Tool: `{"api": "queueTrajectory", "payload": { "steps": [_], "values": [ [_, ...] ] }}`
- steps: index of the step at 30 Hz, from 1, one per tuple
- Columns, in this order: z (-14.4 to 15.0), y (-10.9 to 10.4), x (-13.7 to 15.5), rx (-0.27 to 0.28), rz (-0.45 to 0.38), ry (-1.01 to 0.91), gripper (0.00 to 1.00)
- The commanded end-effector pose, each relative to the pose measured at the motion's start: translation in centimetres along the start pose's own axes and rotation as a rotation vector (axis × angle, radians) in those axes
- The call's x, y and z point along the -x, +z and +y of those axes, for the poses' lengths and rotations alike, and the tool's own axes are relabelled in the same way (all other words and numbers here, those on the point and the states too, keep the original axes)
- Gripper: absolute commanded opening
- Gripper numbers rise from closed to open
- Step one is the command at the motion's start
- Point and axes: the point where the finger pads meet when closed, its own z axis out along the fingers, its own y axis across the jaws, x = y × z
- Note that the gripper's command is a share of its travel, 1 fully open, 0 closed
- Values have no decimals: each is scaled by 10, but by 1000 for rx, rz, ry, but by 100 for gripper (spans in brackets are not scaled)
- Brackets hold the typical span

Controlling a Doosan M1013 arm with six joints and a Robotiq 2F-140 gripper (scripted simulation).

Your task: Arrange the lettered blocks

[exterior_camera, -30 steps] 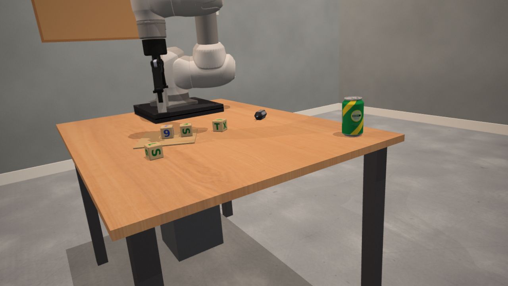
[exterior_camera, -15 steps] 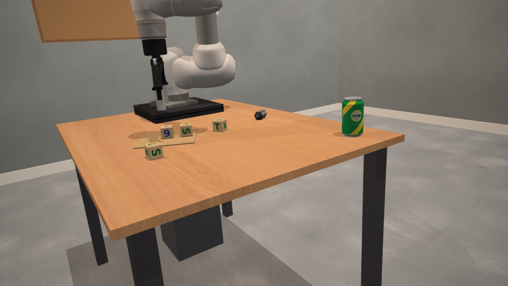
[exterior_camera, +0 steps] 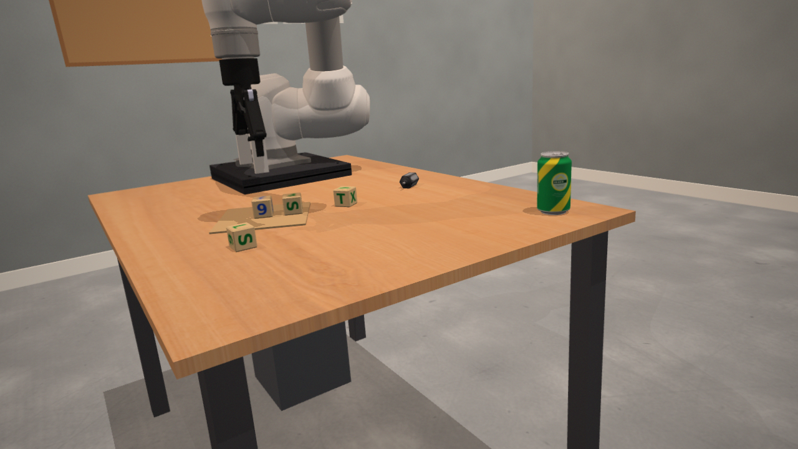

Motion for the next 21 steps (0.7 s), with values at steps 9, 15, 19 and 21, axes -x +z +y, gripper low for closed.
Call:
{"api": "queueTrajectory", "payload": {
  "steps": [9, 15, 19, 21],
  "values": [
    [-41, -4, -18, -4, -8, -408, 100],
    [-60, -5, -27, -5, -8, -597, 100],
    [-74, -6, -33, -5, -7, -734, 100],
    [-80, -6, -36, -6, -7, -803, 100]
  ]
}}
